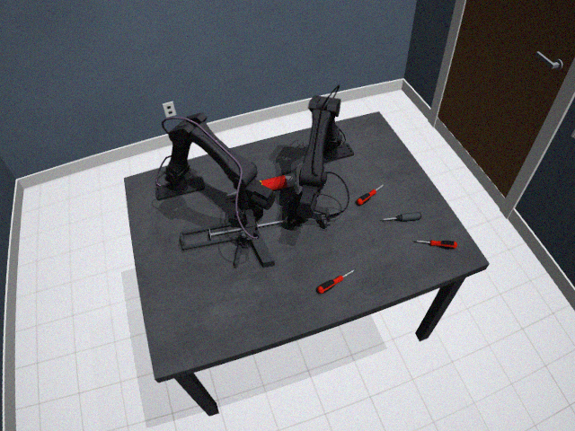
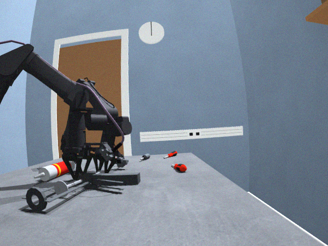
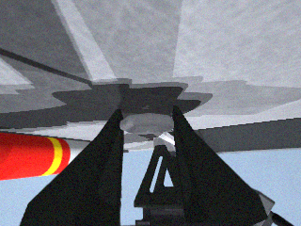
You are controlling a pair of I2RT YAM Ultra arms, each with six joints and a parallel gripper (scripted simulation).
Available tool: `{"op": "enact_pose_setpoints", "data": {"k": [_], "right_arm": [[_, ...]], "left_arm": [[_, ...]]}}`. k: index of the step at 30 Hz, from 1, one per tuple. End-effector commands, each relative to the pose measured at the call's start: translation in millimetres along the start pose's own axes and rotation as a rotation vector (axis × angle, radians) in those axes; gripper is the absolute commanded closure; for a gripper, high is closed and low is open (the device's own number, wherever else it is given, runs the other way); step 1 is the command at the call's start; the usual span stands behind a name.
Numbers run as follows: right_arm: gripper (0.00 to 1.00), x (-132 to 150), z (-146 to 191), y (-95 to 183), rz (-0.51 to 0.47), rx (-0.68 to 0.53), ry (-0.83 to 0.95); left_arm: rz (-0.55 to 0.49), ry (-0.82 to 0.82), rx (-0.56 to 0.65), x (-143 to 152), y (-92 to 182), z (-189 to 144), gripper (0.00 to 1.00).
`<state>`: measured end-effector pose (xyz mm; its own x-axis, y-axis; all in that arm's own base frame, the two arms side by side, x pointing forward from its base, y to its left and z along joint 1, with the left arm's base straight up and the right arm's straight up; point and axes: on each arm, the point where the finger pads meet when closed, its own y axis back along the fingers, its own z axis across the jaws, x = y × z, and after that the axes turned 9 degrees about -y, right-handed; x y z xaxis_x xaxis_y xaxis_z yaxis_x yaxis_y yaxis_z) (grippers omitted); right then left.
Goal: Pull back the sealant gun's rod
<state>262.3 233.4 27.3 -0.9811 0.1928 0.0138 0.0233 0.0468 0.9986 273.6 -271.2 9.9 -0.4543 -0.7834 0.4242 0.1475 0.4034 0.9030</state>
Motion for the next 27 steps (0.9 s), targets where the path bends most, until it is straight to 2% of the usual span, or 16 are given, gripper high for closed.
{"op": "enact_pose_setpoints", "data": {"k": [1,4,10,16,21,24,27], "right_arm": [[0.49,-1.6,-53.4,-5.6,-0.002,0.242,-0.032],[0.49,1.8,-49.9,-6.7,0.000,0.224,-0.022],[0.49,3.2,-56.8,-9.1,0.008,0.263,-0.028],[0.49,1.9,-51.3,-7.0,0.001,0.232,-0.023],[0.49,1.6,-47.9,-6.4,-0.001,0.214,-0.020],[0.49,3.0,-53.7,-8.6,0.006,0.247,-0.026],[0.49,0.2,-49.6,-6.5,0.001,0.216,-0.027]], "left_arm": [[-0.126,0.061,-0.076,-44.2,18.7,32.2,0.67],[-0.126,0.060,-0.076,-49.7,21.7,34.8,0.67],[-0.129,0.057,-0.075,-64.5,29.6,41.6,0.67],[-0.131,0.055,-0.074,-75.5,35.6,46.4,0.67],[-0.132,0.054,-0.073,-80.2,38.1,48.4,0.67],[-0.133,0.053,-0.073,-82.9,39.6,49.4,0.67],[-0.124,0.053,-0.071,-83.2,40.2,49.8,0.67]]}}
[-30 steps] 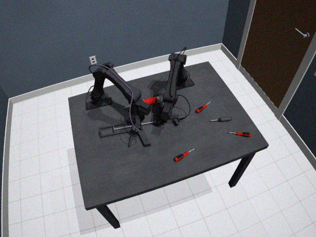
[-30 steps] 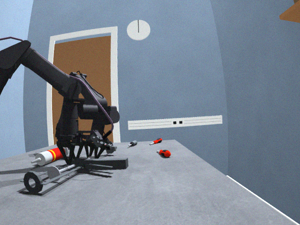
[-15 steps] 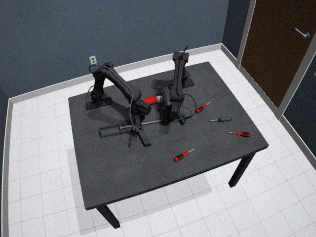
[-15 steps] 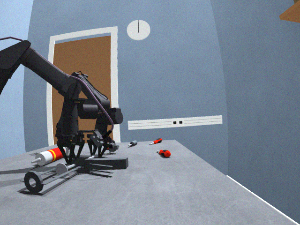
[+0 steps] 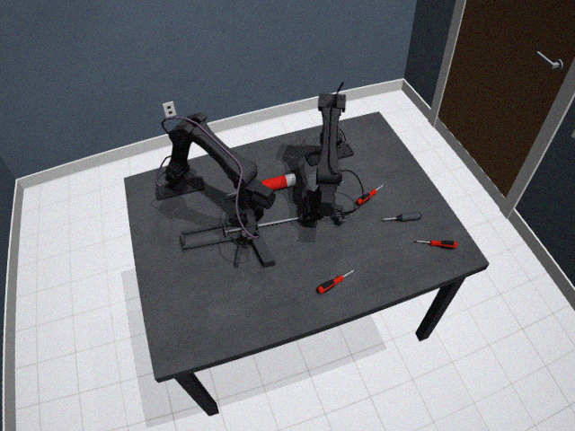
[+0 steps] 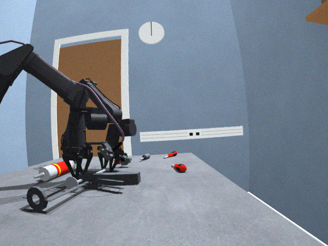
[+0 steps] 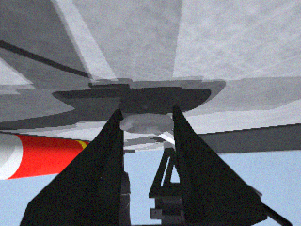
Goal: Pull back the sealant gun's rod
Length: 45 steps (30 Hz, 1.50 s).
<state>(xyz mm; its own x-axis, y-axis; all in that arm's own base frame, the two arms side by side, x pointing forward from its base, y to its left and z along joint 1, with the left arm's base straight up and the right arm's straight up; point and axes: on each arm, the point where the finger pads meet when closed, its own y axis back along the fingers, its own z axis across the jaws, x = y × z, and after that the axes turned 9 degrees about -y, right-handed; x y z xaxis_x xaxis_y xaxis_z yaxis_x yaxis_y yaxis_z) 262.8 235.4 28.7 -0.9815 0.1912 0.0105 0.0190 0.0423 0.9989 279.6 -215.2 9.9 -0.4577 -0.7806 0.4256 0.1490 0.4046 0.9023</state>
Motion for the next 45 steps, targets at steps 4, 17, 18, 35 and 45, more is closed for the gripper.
{"op": "enact_pose_setpoints", "data": {"k": [4,17,18,35,45], "right_arm": [[0.49,1.6,-47.4,-7.2,0.002,0.207,-0.020],[0.49,0.6,-33.0,-4.6,-0.006,0.132,-0.010],[0.49,0.4,-30.2,-4.2,-0.008,0.117,-0.007],[0.49,-0.1,-25.0,1.4,-0.016,0.073,0.008],[0.49,-3.8,-2.1,3.6,-0.034,-0.031,0.008]], "left_arm": [[-0.115,0.053,-0.063,-37.6,17.9,28.4,0.67],[0.037,-0.009,0.022,-35.4,29.8,20.7,0.67],[0.037,-0.009,0.022,-35.4,29.8,20.7,0.67],[0.028,-0.010,0.022,-29.5,26.2,14.0,0.67],[0.029,-0.011,0.027,-9.0,17.8,2.5,0.67]]}}
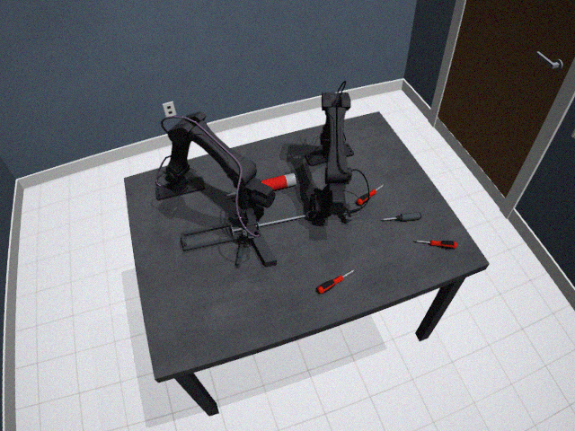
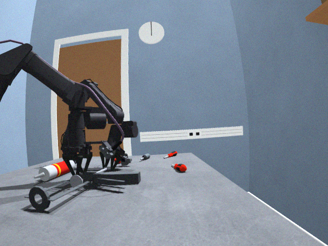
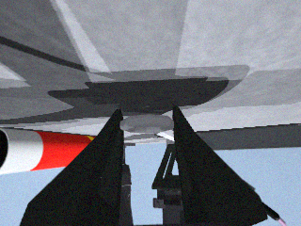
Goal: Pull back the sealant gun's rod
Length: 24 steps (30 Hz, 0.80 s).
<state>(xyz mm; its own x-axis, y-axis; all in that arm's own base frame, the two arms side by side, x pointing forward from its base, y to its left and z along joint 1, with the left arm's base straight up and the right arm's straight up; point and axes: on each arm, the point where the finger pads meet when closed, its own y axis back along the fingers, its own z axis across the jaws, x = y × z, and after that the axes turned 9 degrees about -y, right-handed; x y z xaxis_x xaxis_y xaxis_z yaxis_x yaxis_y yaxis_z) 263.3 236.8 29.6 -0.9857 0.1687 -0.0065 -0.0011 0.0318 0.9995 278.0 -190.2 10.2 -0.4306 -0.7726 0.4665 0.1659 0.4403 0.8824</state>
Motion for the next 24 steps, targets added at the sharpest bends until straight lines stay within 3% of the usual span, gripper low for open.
{"op": "enact_pose_setpoints", "data": {"k": [1,15,24], "right_arm": [[0.49,-3.6,-3.6,2.6,-0.017,-0.016,-0.014],[0.49,-2.4,-21.2,-1.8,0.004,0.070,-0.028],[0.49,2.1,-59.2,-4.2,0.024,0.246,-0.041]], "left_arm": [[-0.015,-0.037,0.024,10.2,7.2,-10.6,0.67],[-0.065,-0.008,-0.009,-11.4,14.0,4.7,0.67],[-0.158,0.027,-0.040,-34.9,20.3,15.2,0.67]]}}
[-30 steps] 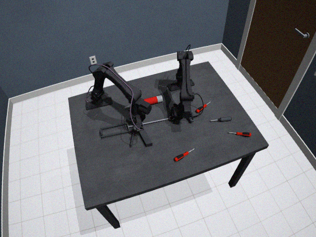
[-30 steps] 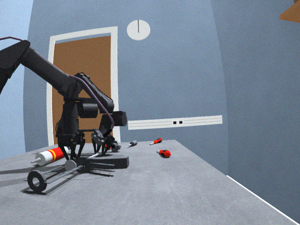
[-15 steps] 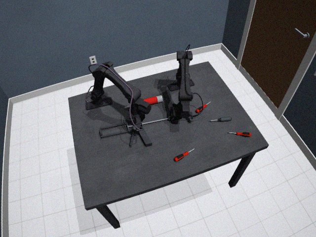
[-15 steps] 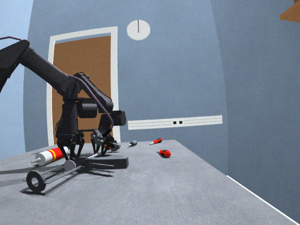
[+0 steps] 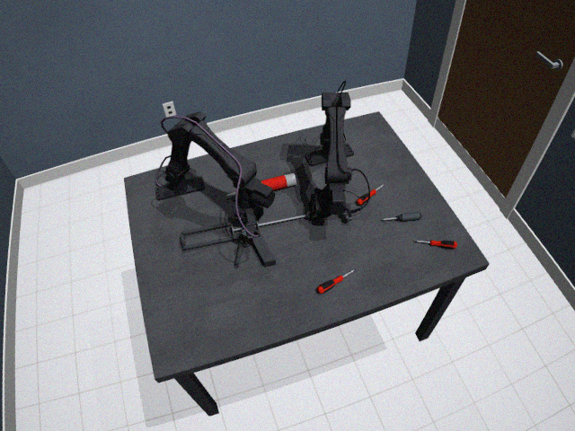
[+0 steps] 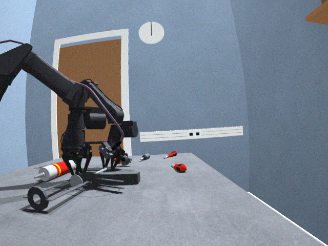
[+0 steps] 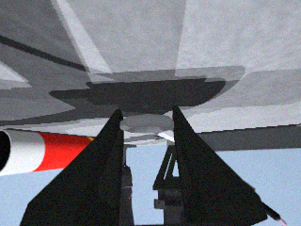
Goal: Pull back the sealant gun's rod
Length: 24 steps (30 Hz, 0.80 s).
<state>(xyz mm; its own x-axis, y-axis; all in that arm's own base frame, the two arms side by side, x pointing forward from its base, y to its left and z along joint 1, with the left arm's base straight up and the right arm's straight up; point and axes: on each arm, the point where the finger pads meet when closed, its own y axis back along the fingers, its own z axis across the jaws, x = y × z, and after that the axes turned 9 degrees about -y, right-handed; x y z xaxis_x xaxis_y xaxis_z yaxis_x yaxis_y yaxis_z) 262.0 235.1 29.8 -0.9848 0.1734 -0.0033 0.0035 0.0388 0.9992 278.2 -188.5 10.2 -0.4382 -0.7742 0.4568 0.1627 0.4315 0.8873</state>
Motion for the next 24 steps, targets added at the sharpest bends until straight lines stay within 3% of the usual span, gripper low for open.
{"op": "enact_pose_setpoints", "data": {"k": [1,8,10,14,24], "right_arm": [[0.49,3.5,-62.6,-7.0,0.028,0.259,-0.036],[0.49,3.4,-56.5,-5.1,0.020,0.232,-0.033],[0.49,-0.2,-42.1,-1.9,0.008,0.170,-0.023],[0.49,-1.6,-28.6,-0.6,0.001,0.108,-0.011],[0.49,-0.2,-29.7,-5.1,0.012,0.106,-0.013]], "left_arm": [[-0.150,0.028,-0.043,-33.2,19.1,15.6,0.67],[-0.056,0.001,-0.016,-30.7,22.4,16.9,0.67],[-0.006,-0.021,0.015,-31.3,27.5,14.8,0.67],[0.000,-0.030,0.030,-31.0,30.7,10.4,0.67],[0.024,-0.025,0.026,-24.8,23.1,7.8,0.67]]}}
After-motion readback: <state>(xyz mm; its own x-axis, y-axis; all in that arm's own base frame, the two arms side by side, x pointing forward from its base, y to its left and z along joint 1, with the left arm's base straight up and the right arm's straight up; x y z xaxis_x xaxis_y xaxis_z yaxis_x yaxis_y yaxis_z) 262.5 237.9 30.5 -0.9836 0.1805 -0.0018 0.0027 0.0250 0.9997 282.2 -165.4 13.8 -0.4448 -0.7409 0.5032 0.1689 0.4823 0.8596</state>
